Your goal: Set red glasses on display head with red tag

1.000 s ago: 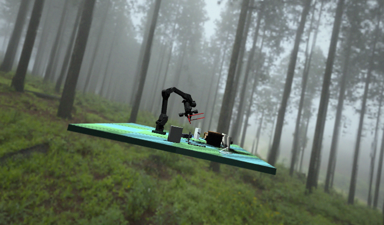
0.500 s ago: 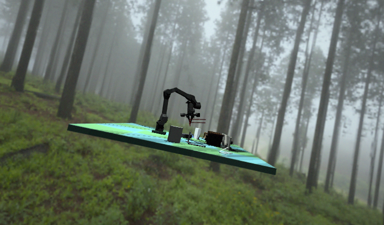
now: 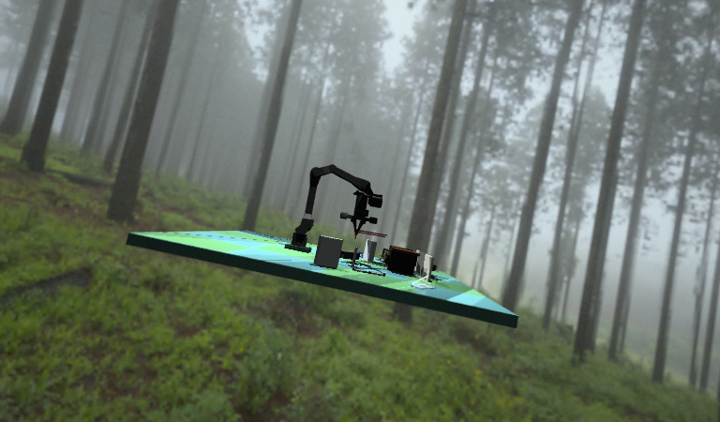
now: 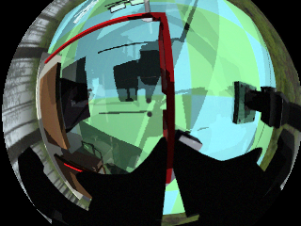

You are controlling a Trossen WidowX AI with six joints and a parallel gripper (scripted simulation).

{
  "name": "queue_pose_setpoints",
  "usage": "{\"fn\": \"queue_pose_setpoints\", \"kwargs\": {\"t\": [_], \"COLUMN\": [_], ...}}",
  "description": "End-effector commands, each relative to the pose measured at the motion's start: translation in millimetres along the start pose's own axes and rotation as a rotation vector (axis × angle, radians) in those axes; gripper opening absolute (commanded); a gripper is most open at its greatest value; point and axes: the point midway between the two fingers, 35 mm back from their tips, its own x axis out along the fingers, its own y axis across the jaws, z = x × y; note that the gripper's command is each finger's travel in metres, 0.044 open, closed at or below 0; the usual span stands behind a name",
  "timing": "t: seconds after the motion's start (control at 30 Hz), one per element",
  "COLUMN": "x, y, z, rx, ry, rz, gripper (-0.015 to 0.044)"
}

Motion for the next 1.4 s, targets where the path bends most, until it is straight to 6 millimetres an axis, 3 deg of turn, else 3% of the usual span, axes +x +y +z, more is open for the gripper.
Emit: {"fn": "queue_pose_setpoints", "kwargs": {"t": [0.0, 1.37], "x": [6, 31], "y": [-1, -1], "z": [12, 11], "rx": [-0.017, -0.022], "ry": [0.050, 0.061], "rz": [-0.034, -0.043], "gripper": [0.0000, 0.0000]}}
